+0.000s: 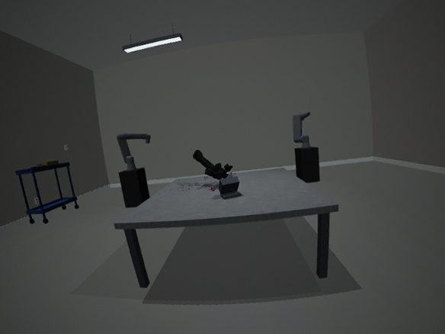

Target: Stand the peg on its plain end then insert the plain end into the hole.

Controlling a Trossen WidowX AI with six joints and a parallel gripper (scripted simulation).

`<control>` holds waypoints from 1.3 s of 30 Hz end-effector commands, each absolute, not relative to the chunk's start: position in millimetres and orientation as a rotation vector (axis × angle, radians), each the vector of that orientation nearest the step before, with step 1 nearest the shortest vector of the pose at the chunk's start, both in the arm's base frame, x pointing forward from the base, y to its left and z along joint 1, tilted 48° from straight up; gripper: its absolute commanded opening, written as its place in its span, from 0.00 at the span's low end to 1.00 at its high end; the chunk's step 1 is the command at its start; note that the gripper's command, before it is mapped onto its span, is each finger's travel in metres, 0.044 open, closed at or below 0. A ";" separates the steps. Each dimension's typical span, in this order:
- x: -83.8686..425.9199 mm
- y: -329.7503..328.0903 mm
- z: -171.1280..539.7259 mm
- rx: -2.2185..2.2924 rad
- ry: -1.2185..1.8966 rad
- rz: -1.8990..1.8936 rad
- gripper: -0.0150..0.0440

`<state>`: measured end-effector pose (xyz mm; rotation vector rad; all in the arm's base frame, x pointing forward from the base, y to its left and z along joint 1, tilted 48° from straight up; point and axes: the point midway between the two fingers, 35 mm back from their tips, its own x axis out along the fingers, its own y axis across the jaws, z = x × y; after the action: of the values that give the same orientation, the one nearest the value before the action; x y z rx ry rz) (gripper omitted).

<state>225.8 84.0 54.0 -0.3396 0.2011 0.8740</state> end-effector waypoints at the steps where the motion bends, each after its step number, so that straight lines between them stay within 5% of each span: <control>1: 226.4 83.8 53.6 -0.337 0.206 0.872 0.98; 39: 278.0 19.7 7.0 -0.261 1.291 0.197 1.00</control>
<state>279.2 27.3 3.6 -0.2335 1.2173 0.2758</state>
